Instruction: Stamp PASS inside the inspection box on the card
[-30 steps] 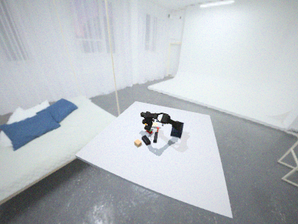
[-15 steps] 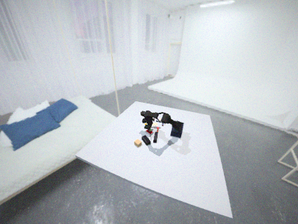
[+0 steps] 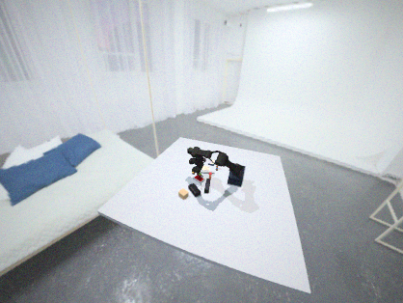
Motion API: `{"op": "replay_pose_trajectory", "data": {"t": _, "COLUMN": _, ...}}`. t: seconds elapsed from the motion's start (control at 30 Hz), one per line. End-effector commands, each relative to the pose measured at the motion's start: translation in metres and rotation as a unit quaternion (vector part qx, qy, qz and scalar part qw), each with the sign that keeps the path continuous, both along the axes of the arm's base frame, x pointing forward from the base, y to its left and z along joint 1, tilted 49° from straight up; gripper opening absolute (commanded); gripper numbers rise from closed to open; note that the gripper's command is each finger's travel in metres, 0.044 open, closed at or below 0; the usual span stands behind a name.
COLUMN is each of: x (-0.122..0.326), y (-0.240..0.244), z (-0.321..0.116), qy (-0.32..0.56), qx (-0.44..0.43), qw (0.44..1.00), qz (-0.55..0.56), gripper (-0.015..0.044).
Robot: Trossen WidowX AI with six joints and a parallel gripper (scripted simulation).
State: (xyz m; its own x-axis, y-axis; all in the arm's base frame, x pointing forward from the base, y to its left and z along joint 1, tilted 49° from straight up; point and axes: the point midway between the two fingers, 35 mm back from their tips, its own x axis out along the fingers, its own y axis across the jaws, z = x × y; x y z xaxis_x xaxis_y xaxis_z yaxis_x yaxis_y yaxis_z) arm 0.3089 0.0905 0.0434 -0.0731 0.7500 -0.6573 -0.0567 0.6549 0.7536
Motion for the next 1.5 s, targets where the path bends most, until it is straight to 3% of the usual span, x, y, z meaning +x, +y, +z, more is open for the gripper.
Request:
{"op": "replay_pose_trajectory", "data": {"t": 0.0, "x": 0.001, "y": -0.005, "z": 0.004, "qy": -0.002, "qx": -0.002, "qw": 1.0, "qz": 0.001, "gripper": 0.0}}
{"op": "replay_pose_trajectory", "data": {"t": 0.33, "x": 0.002, "y": -0.017, "z": 0.01, "qy": -0.007, "qx": -0.002, "qw": 1.0, "qz": 0.005, "gripper": 0.0}}
{"op": "replay_pose_trajectory", "data": {"t": 1.47, "x": 0.013, "y": -0.135, "z": -0.126, "qy": -0.223, "qx": 0.016, "qw": 0.956, "qz": 0.191, "gripper": 0.0}}
